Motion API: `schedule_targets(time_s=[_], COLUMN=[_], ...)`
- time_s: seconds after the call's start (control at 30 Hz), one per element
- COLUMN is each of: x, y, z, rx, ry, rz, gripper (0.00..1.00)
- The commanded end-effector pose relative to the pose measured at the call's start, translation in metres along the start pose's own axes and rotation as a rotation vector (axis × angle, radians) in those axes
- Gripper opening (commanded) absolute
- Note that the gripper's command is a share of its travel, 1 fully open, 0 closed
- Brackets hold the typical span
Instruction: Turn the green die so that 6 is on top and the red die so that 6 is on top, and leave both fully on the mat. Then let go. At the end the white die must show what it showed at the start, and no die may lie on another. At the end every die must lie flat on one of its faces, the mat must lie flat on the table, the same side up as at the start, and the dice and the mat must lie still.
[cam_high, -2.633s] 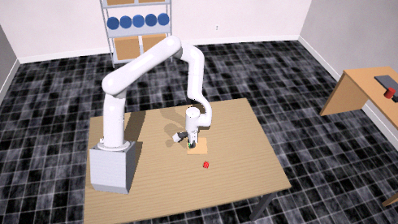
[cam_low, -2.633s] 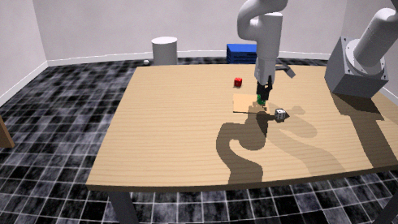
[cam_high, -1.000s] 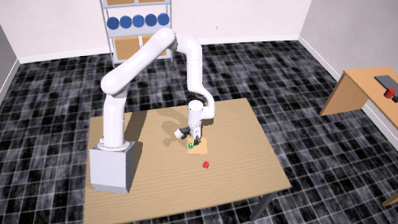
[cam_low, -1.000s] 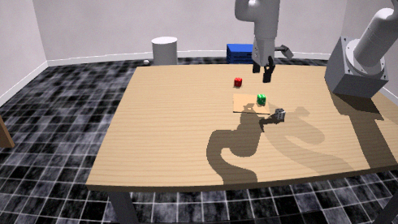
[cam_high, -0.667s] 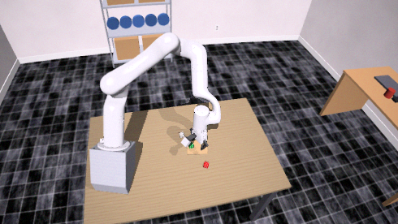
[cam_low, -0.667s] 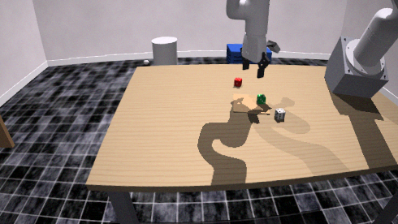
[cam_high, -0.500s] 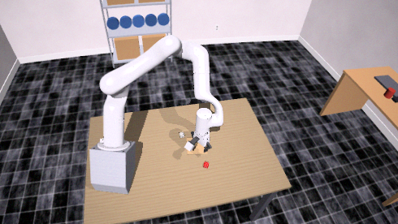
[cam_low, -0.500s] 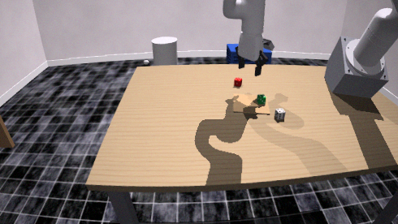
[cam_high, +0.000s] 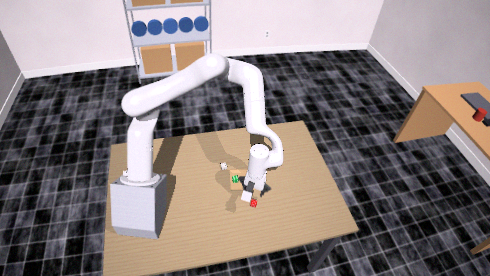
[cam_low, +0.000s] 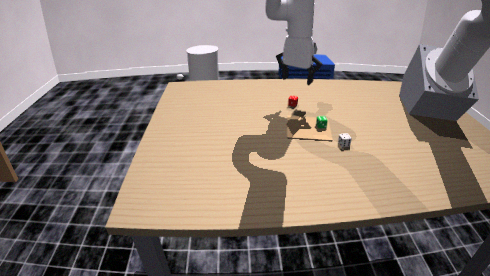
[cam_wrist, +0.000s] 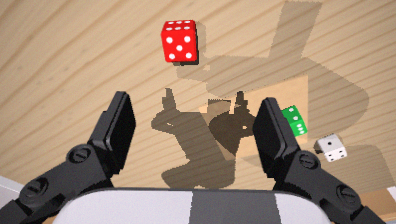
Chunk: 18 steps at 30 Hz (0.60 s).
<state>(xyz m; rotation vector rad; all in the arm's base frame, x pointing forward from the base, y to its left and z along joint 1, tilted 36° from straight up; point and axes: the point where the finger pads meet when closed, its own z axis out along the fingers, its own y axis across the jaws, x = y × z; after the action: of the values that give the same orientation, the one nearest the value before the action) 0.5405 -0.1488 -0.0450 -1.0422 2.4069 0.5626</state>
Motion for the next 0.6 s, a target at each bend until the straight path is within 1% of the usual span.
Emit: schedule_targets(time_s=[0.0,0.03,0.57], x=[0.0131,0.0131,0.0131], y=[-0.0149,-0.0149,-0.0149], z=[0.0007,0.0007,0.0007], rx=[0.004,0.004,0.004], ry=[-0.009,-0.009,-0.009], rz=[-0.104,-0.104,-0.104], gripper=[1.0,0.47,0.47])
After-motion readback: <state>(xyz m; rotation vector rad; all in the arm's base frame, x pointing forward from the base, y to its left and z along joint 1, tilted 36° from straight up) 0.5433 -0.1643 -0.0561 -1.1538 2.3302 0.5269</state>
